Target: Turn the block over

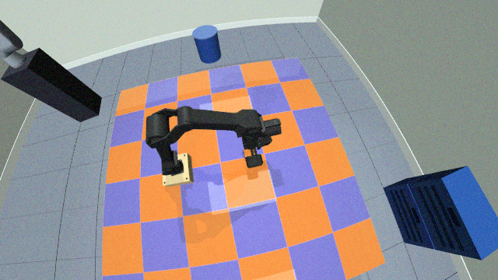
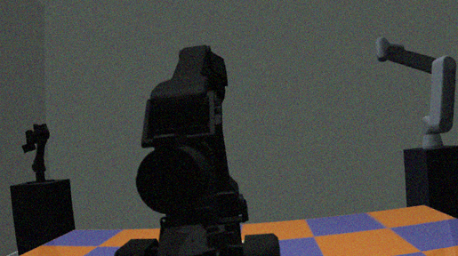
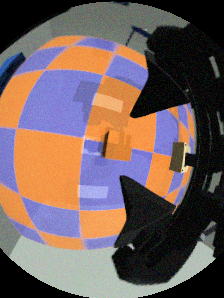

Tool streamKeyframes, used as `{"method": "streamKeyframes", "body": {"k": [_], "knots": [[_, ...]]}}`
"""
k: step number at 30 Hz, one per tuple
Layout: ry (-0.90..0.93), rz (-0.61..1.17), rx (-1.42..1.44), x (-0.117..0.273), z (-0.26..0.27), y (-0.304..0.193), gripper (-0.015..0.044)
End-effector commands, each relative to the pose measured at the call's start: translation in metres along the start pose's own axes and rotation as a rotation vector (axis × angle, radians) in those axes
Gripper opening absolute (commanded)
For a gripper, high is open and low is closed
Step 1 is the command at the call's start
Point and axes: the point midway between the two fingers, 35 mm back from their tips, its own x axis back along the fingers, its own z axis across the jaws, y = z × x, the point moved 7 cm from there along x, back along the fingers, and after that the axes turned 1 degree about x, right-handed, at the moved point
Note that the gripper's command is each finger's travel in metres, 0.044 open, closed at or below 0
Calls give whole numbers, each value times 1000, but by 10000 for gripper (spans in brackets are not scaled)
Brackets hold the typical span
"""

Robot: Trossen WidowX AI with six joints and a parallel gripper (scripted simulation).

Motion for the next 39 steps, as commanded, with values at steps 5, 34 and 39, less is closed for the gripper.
{"method": "streamKeyframes", "body": {"k": [5, 34, 39], "knots": [[6, -3, -4, -14, 0, 0, 440], [5, -3, -4, -50, 1, 0, 309], [5, -3, -4, -50, 1, 0, 217]]}}
